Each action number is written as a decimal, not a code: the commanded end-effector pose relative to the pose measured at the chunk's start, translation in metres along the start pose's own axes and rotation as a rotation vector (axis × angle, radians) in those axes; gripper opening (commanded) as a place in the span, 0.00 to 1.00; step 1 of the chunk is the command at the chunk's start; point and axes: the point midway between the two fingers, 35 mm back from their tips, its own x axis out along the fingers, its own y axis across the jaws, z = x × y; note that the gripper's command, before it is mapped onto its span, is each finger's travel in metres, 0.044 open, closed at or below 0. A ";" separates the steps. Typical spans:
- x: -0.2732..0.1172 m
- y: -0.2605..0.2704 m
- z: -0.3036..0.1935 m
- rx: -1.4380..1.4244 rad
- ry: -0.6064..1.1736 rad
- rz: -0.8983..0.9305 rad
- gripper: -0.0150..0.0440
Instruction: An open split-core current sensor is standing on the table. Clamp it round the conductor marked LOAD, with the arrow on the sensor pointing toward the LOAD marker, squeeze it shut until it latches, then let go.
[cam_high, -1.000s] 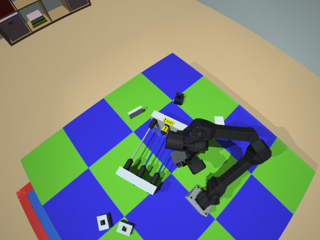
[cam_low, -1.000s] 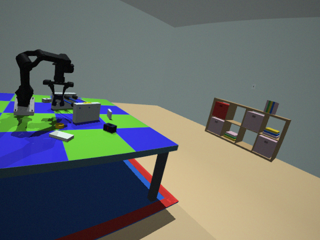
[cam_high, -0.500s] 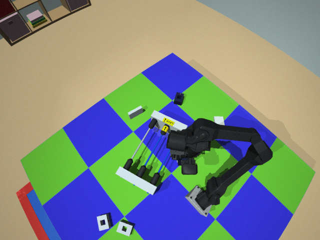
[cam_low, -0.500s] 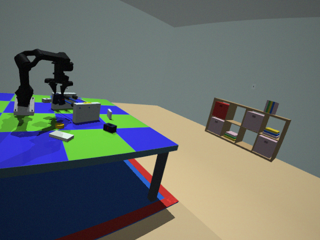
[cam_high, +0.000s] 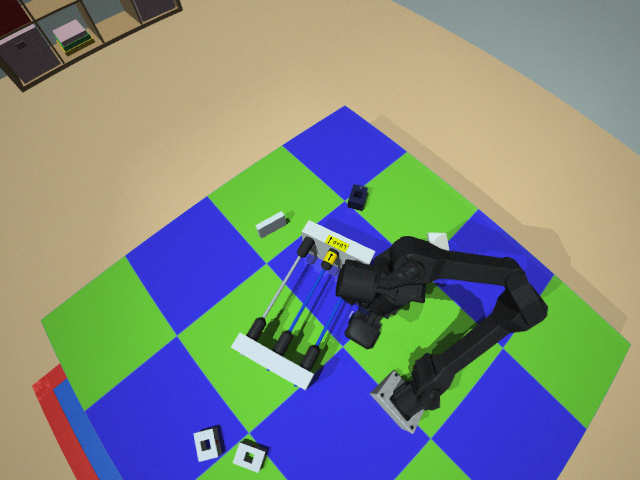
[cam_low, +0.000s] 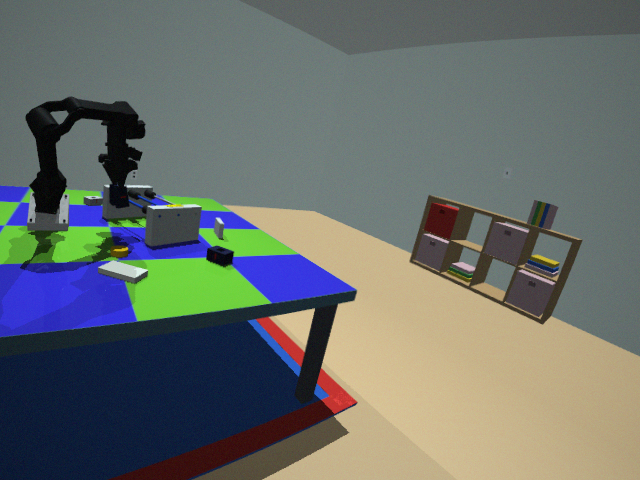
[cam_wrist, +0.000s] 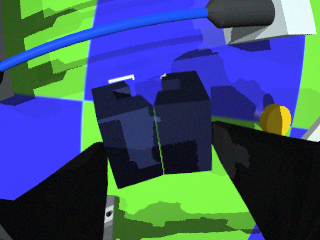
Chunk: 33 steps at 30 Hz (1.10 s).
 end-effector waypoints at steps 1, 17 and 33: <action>-0.004 -0.001 0.002 0.173 -0.026 0.002 0.25; -0.013 0.000 0.005 0.731 -0.069 0.030 0.25; -0.022 0.002 0.011 1.289 -0.099 0.085 0.25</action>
